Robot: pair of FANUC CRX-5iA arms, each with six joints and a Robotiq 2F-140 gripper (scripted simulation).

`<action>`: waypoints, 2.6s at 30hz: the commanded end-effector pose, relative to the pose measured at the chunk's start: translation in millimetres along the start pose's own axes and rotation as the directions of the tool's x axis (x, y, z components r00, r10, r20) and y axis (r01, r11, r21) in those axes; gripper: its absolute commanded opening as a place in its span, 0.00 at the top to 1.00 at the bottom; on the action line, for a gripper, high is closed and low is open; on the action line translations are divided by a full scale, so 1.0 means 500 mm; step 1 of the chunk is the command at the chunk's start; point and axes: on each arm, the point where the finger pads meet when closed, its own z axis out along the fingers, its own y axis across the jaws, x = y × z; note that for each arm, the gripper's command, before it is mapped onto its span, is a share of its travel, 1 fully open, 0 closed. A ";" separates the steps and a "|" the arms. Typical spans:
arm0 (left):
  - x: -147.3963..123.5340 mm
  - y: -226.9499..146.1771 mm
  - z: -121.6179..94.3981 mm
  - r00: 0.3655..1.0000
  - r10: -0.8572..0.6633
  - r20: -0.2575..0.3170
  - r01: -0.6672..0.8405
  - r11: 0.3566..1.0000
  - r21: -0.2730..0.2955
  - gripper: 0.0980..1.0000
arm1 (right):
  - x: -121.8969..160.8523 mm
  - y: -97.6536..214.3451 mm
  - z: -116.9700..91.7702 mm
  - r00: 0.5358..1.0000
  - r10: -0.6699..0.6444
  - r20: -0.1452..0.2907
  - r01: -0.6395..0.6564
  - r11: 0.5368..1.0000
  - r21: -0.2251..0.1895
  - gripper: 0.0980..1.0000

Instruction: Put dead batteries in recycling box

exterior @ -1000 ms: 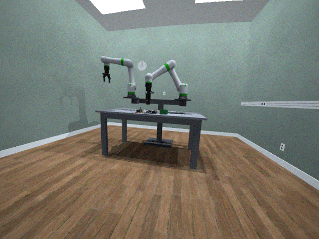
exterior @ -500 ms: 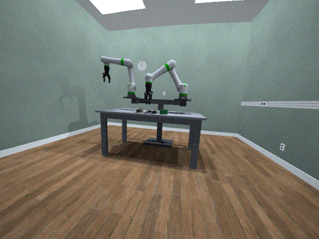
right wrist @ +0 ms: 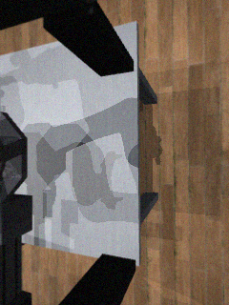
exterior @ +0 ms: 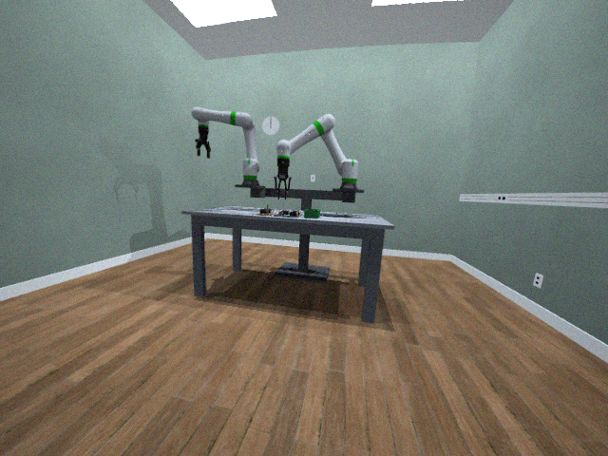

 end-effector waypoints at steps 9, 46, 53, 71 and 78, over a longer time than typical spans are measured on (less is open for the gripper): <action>0.001 0.002 -0.002 0.985 0.170 0.024 -0.170 0.986 -0.004 0.70 | 0.000 0.000 -0.002 1.000 0.000 -0.002 0.000 1.000 0.000 0.00; -0.003 0.002 0.141 0.985 0.170 0.024 -0.170 0.985 -0.004 0.70 | 0.000 0.000 -0.002 1.000 0.000 -0.002 0.000 1.000 0.000 0.00; -0.003 0.002 0.141 0.985 0.170 0.024 -0.170 0.985 -0.004 0.70 | 0.000 0.000 -0.002 1.000 0.000 -0.002 0.000 1.000 0.000 0.00; -0.004 0.001 0.186 0.985 0.170 0.024 -0.170 0.985 -0.004 0.70 | 0.000 0.000 -0.002 1.000 0.000 -0.002 0.000 1.000 0.000 0.00; -0.004 0.001 0.211 0.985 0.170 0.024 -0.170 0.985 -0.004 0.70 | 0.000 0.000 -0.002 1.000 0.000 -0.002 0.000 1.000 0.000 0.00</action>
